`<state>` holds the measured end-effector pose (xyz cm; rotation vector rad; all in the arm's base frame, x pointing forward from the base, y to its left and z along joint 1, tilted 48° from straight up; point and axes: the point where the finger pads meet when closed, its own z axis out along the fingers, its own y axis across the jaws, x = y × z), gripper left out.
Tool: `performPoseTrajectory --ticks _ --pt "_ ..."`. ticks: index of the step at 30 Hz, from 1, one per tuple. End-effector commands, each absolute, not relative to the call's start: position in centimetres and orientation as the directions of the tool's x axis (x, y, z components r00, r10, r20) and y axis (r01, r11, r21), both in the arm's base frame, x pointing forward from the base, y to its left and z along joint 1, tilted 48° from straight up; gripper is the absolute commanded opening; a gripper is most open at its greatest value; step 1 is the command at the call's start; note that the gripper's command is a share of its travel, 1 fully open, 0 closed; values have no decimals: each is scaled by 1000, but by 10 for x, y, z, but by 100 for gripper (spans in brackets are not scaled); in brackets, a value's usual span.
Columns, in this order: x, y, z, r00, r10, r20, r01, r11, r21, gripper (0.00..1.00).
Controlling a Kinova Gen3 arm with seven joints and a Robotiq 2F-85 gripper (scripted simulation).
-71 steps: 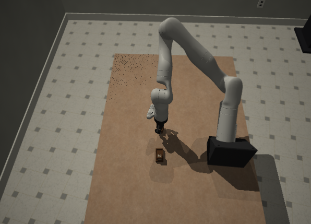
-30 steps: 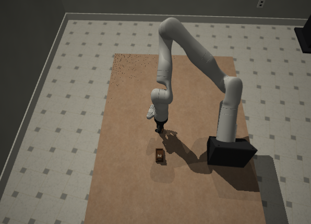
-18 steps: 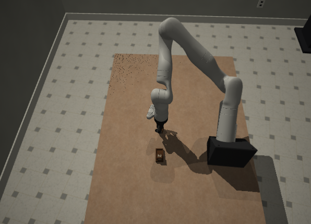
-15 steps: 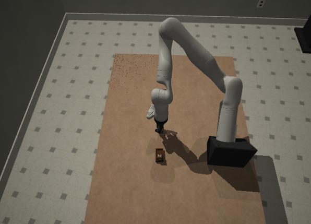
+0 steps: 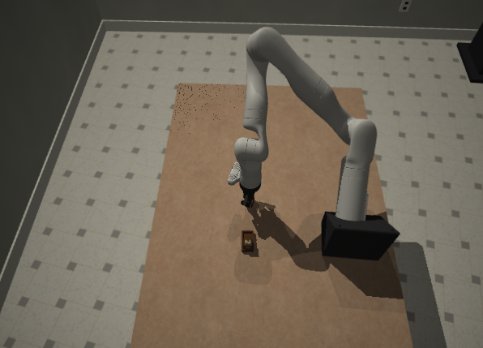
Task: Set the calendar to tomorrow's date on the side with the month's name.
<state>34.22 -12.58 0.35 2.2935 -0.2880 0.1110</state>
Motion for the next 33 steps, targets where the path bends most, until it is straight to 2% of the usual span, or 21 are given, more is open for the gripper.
performPoseTrajectory --ticks 1,20,33 --pt "343 -123 6 970 -170 173 -242 -652 718 26" --pt "344 -58 65 970 -170 173 -242 -652 718 26" --pt "344 -52 70 970 -170 173 -242 -652 718 26"
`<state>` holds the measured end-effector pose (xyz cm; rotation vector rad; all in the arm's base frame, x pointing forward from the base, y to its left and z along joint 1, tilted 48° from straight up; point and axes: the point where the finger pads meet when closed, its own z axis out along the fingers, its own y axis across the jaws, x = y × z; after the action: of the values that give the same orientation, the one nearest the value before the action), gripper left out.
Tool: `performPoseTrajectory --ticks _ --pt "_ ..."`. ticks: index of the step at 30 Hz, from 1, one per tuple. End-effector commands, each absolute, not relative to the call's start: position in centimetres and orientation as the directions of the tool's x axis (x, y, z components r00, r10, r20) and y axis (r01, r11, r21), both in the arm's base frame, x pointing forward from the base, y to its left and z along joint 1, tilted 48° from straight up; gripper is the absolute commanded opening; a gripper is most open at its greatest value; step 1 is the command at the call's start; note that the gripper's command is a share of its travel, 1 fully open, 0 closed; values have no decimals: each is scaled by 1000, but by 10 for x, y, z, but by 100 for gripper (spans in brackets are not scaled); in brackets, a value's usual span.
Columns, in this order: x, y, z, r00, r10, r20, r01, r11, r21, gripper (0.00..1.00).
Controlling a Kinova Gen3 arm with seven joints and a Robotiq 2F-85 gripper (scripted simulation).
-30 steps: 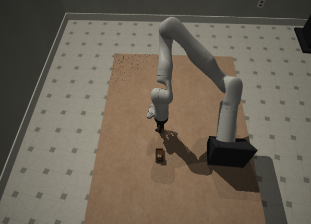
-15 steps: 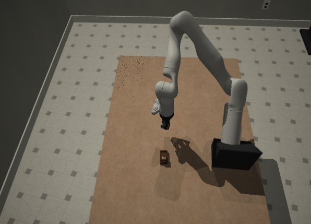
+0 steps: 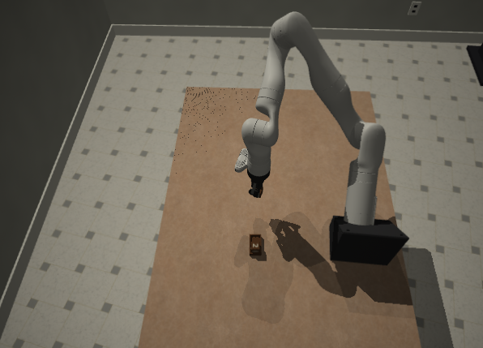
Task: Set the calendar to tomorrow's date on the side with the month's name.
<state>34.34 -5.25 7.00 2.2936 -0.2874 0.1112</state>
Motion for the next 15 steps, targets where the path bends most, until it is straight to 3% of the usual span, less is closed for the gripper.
performPoseTrajectory --ticks 1,15 --pt "344 -52 70 970 -170 173 -242 -652 718 26" --pt "344 -51 70 979 -144 144 -203 -658 725 26"
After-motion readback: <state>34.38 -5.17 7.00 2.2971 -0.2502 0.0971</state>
